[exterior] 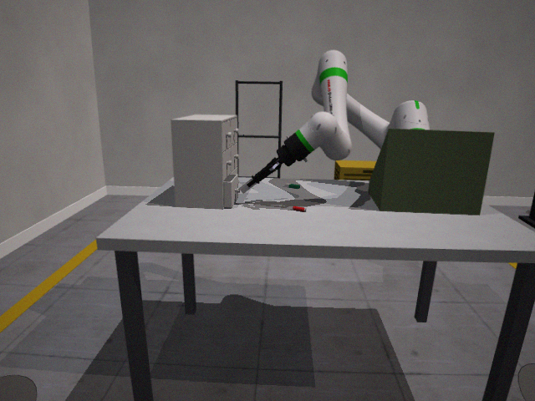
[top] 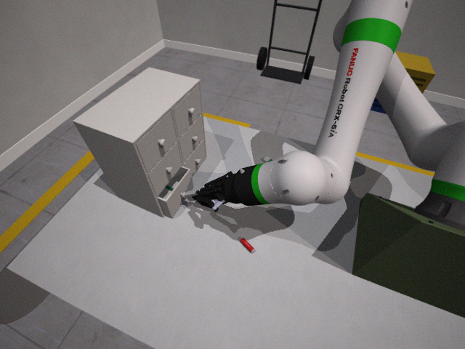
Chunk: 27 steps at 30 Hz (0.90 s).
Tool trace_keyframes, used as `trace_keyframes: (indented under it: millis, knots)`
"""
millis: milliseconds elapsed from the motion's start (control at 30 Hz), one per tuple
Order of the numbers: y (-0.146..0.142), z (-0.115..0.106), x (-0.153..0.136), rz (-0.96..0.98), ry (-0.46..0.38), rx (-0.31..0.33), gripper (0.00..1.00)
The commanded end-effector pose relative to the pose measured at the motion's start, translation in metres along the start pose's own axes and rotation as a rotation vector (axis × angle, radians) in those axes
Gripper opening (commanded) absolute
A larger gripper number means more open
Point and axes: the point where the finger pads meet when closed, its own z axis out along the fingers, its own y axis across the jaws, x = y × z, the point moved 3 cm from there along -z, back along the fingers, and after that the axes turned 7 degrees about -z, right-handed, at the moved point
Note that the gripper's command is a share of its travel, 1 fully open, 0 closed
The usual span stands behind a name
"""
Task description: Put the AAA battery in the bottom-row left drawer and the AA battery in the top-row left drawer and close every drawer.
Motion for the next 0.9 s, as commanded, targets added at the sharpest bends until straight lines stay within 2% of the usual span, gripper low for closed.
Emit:
trace_keyframes:
  millis: [0, 867]
  knots:
    - [0.0, 0.004, 0.004, 0.0, 0.0, 0.0, 0.0]
    - [0.002, 0.02, 0.017, 0.0, 0.0, 0.0, 0.0]
